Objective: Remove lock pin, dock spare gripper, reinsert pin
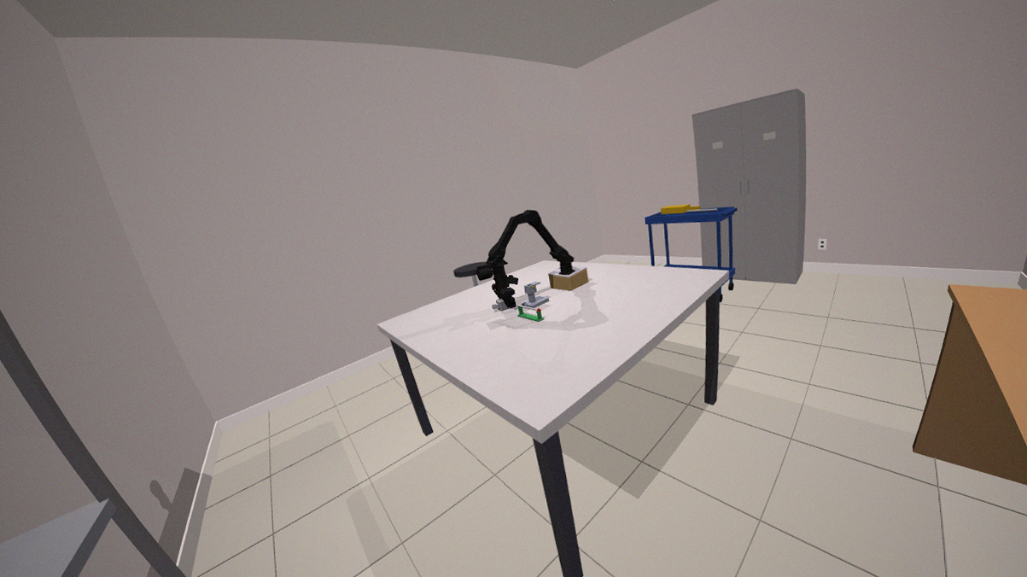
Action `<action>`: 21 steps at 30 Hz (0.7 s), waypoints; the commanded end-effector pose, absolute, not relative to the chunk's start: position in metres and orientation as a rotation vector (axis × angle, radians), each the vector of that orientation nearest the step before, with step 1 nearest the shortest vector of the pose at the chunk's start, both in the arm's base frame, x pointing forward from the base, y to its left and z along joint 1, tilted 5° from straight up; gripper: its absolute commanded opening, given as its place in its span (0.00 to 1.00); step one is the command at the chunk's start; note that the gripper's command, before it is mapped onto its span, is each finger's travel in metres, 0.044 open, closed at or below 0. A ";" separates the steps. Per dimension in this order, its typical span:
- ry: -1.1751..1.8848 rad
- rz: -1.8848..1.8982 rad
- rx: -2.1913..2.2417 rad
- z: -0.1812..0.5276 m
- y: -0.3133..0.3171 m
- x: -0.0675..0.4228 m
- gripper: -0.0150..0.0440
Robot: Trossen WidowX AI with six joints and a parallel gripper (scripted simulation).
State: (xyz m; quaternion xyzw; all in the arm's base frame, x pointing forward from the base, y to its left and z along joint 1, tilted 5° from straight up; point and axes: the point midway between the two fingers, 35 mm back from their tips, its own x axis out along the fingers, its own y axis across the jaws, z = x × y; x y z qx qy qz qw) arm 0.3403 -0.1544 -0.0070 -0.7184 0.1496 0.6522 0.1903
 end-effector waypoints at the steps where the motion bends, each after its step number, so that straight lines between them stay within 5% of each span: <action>1: 0.420 1.832 -2.019 -0.007 -0.154 0.340 1.00; 21: 0.413 1.886 -1.948 0.021 -0.149 0.324 1.00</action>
